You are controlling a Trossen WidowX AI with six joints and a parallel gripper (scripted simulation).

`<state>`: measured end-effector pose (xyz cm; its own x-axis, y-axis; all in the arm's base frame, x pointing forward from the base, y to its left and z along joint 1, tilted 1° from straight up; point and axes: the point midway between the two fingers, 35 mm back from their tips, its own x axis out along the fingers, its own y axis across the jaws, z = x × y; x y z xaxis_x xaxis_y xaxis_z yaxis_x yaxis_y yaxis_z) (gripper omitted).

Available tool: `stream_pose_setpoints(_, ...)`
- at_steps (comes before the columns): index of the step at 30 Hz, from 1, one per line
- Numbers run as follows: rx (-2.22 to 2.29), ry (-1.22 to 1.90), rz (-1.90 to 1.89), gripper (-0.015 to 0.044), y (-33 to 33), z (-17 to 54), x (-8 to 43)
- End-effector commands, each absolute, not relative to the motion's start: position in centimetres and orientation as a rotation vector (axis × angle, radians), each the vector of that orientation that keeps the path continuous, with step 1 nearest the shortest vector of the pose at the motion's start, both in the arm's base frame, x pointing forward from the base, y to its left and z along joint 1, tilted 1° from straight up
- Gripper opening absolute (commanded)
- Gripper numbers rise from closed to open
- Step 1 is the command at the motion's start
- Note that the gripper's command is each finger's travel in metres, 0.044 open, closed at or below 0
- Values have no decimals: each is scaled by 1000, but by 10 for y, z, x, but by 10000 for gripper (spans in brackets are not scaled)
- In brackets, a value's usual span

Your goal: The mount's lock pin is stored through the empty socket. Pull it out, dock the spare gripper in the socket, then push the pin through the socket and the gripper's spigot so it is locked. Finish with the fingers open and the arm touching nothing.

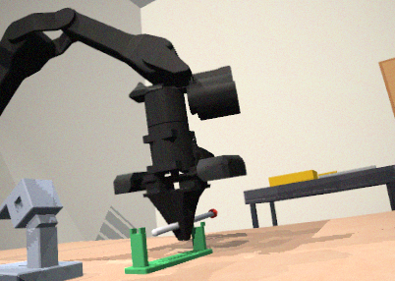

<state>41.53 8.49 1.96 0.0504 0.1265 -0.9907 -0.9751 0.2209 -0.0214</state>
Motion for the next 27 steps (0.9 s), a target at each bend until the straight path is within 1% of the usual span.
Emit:
stream_pose_setpoints(1, -971, 1179, 1078, 0, 85, 30, 416)
stream_pose_setpoints(15, -957, 1218, 1100, 0, 83, 44, 407)
stream_pose_setpoints(27, -954, 1229, 1106, 0, 79, 39, 405)
